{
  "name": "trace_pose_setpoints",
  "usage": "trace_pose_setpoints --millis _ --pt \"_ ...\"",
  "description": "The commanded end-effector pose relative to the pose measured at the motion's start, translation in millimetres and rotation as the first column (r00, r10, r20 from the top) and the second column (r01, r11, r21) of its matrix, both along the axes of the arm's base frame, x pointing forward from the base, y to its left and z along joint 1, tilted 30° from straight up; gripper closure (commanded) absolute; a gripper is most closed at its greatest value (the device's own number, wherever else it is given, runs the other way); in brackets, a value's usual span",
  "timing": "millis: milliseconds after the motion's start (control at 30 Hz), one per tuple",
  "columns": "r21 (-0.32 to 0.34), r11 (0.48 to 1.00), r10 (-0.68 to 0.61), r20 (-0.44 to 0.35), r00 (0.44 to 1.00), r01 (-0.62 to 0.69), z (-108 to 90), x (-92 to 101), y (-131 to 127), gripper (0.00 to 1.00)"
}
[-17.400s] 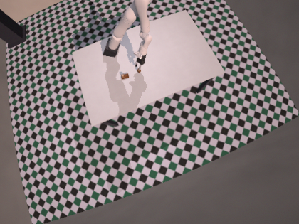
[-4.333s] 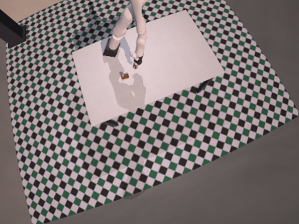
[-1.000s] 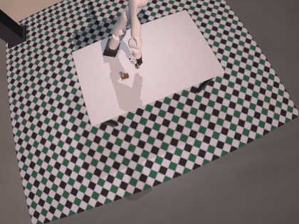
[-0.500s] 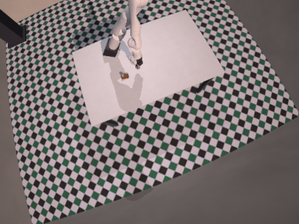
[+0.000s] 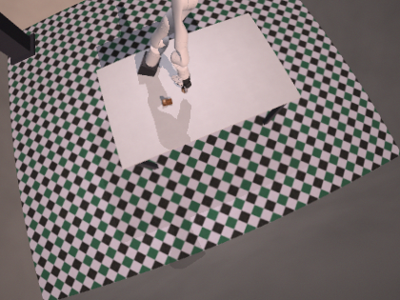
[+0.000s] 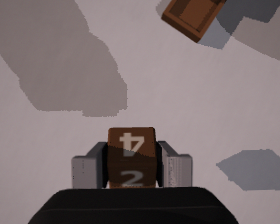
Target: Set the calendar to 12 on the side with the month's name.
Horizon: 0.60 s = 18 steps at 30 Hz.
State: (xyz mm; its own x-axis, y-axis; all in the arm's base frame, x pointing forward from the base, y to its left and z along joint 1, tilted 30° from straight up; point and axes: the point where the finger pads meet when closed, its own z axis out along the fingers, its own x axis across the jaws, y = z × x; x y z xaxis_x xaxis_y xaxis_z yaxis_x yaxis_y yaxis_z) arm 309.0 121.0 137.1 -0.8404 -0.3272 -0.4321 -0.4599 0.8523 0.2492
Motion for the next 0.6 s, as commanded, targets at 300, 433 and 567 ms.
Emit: trace_pose_setpoints --millis 300,433,567 --pt "0.001 1.000 -0.001 0.002 1.000 0.001 0.4 0.6 -0.2 0.43" --pt "0.001 1.000 -0.001 0.002 1.000 0.001 0.4 0.5 -0.2 0.43" --pt "0.003 1.000 0.002 -0.001 1.000 -0.002 0.1 0.5 -0.2 0.43"
